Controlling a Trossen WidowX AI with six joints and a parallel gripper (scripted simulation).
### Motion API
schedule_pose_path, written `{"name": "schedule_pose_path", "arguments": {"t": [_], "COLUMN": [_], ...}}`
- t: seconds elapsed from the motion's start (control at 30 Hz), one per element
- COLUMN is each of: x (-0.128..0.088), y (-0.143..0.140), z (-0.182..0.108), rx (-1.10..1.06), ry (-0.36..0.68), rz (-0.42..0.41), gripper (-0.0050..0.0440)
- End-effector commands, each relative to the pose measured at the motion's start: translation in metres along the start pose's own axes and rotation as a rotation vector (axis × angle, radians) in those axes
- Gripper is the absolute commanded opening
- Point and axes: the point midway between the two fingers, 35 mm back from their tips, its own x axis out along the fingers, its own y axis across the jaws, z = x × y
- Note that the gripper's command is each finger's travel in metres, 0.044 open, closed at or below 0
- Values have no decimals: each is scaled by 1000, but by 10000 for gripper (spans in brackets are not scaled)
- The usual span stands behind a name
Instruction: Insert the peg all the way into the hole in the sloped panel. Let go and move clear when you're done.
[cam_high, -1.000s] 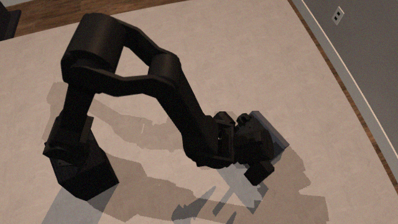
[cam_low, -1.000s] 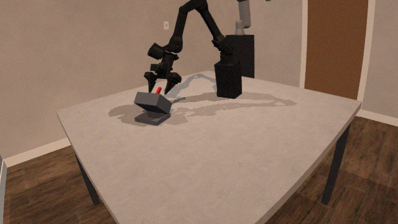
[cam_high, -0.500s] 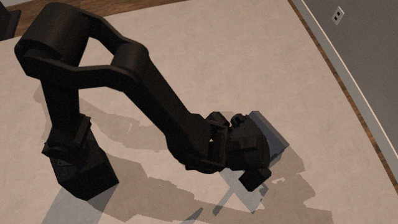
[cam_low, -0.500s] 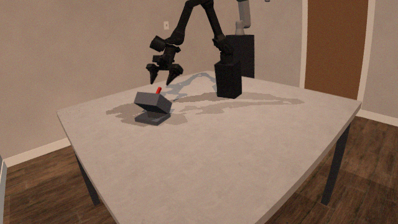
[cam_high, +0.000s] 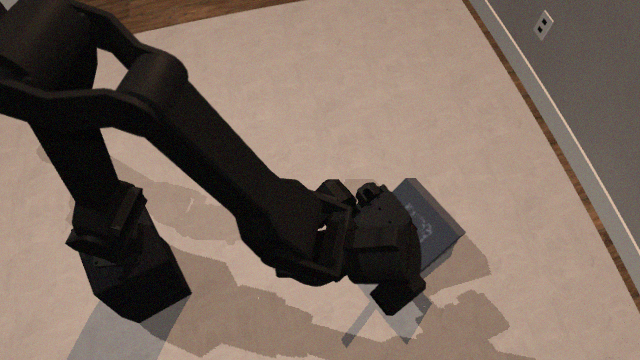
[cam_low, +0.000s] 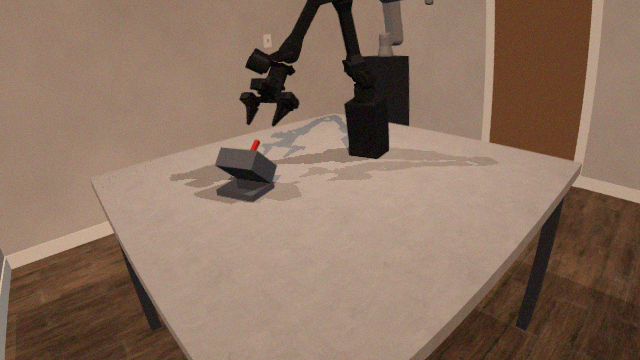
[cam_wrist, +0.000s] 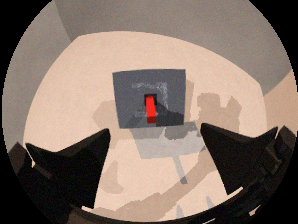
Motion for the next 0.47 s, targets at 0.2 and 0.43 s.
{"name": "schedule_pose_path", "arguments": {"t": [0.2, 0.43], "x": [-12, -12], "y": [-3, -3], "z": [8, 8], "rx": [-18, -18], "ry": [-21, -21], "rz": [-12, -12], "gripper": [440, 440]}}
